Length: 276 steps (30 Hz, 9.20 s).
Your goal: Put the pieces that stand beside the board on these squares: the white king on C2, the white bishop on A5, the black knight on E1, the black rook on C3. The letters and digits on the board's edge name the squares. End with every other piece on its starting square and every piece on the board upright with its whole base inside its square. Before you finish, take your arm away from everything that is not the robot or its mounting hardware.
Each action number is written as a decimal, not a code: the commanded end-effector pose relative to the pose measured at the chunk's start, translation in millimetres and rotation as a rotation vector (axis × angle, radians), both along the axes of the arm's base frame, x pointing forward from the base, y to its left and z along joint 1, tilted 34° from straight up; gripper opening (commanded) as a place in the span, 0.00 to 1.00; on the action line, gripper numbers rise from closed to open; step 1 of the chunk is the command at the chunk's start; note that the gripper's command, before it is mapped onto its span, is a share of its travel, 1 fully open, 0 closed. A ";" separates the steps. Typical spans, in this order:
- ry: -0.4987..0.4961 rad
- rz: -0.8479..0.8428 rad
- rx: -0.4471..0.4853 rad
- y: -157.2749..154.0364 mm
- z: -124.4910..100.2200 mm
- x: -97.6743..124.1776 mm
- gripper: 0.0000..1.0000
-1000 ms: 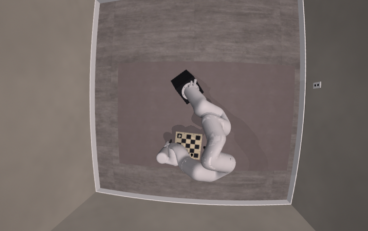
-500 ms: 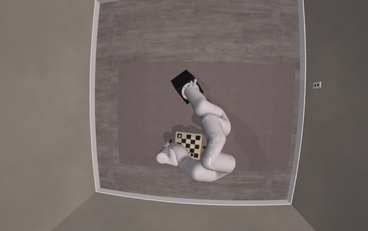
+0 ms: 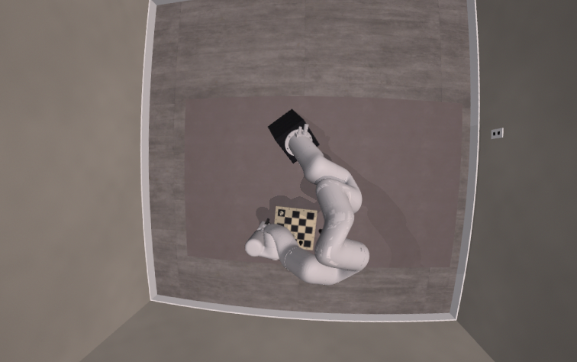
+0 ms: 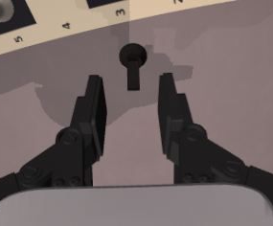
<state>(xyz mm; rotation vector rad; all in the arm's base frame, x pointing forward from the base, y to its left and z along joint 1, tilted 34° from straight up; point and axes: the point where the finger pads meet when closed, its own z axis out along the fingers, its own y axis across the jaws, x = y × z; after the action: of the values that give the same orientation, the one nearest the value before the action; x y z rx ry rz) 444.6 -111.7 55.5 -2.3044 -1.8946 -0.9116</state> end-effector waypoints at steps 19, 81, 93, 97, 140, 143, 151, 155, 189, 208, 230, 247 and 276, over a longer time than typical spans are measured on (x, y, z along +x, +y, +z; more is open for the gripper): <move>-0.002 -0.001 -0.001 -1.1 1.2 1.3 0.37; -0.002 -0.001 -0.001 6.5 -16.3 10.8 0.37; -0.002 -0.001 -0.001 11.2 -26.8 16.1 0.37; -0.002 -0.001 -0.001 11.3 -27.0 16.2 0.37; -0.002 -0.001 -0.001 11.3 -27.0 16.2 0.00; -0.002 -0.001 -0.001 11.3 -27.0 16.2 0.00; -0.002 -0.001 -0.001 11.3 -27.0 16.2 0.00; -0.002 -0.001 -0.001 11.3 -27.0 16.2 0.00; -0.002 -0.001 -0.001 -25.6 55.8 -25.8 0.00; -0.023 0.101 -0.064 78.2 119.8 13.0 0.00; -0.077 0.165 -0.085 165.4 172.4 20.6 0.00; -0.077 0.165 -0.085 178.5 143.3 35.5 0.00; -0.077 0.165 -0.085 201.0 93.2 61.2 0.00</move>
<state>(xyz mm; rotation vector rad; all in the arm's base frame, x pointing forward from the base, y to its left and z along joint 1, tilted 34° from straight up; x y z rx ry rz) 505.1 89.4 147.5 -2.1444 -2.1563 -0.9259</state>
